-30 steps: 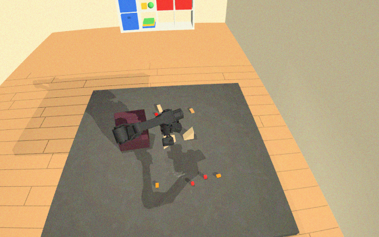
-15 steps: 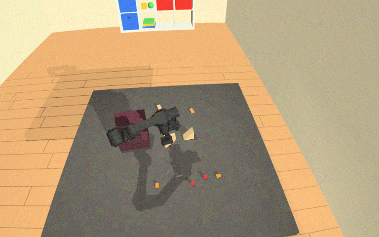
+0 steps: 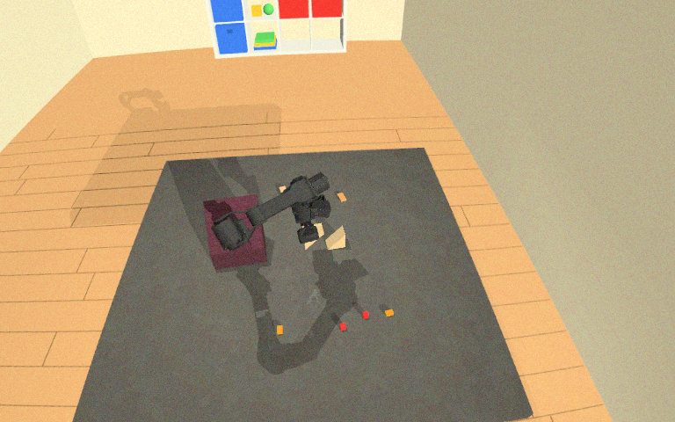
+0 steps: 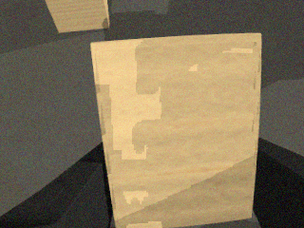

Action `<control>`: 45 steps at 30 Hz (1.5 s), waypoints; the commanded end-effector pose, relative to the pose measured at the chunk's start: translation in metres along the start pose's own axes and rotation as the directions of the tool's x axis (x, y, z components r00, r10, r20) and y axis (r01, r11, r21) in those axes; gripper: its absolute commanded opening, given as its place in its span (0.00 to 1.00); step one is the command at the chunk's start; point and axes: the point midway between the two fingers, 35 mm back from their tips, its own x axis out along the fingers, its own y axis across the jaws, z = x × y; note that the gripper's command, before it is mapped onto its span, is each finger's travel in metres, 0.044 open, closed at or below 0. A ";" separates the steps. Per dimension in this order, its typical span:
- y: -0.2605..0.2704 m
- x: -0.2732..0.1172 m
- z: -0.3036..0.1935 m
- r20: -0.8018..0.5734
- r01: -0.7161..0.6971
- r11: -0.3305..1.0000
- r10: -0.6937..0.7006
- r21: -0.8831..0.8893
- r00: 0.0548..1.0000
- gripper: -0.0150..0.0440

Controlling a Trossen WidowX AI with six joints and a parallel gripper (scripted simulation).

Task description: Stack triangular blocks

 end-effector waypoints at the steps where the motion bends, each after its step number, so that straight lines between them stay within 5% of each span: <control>1: 0.011 -0.005 0.009 0.002 -0.005 1.000 0.005 0.002 1.000 0.25; 20: 0.068 -0.020 0.043 0.005 0.001 1.000 -0.001 0.006 1.000 0.25; 45: 0.067 0.076 0.064 0.008 0.006 1.000 -0.006 0.008 1.000 0.25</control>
